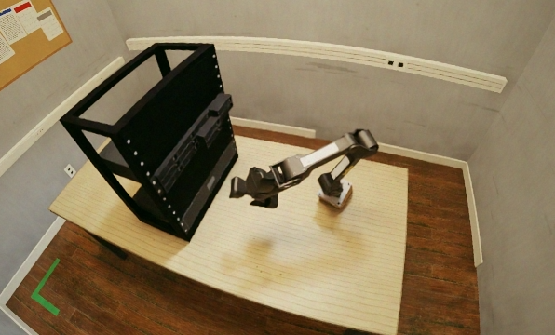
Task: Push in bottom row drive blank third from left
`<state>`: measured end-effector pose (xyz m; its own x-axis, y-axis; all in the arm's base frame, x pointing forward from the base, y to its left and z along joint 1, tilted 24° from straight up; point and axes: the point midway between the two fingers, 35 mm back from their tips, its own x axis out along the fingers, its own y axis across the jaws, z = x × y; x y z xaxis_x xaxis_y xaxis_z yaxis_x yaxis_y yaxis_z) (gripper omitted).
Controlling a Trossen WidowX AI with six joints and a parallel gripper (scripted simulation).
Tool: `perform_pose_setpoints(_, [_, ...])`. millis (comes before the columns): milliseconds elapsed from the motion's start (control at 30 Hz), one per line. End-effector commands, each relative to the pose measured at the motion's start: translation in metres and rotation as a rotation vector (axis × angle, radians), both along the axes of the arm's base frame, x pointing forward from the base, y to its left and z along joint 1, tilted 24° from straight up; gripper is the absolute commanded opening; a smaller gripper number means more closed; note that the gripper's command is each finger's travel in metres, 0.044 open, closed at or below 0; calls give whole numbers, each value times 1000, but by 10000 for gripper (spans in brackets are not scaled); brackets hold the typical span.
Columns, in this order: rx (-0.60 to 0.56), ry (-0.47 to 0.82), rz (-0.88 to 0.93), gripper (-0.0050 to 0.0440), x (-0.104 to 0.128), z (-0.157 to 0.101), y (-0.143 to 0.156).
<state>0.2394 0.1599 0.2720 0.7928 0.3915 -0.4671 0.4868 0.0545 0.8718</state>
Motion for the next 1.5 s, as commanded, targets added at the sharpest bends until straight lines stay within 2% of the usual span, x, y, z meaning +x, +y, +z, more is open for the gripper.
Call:
perform_pose_setpoints(0, [-44, -56, 33, 440, 4, 3, -10])
perform_pose_setpoints(167, [-97, -102, 54, 440, 9, 4, -18])
perform_pose_setpoints(667, [-439, -370, 150, 440, 31, 12, -66])
perform_pose_setpoints(733, [-439, -370, 150, 440, 31, 12, -66])
perform_pose_setpoints(1233, [-919, -638, 210, 440, 38, 22, -123])
perform_pose_setpoints(1300, [-919, -638, 210, 440, 38, 22, -123])
perform_pose_setpoints(1467, [-1102, -710, 224, 440, 36, 25, -141])
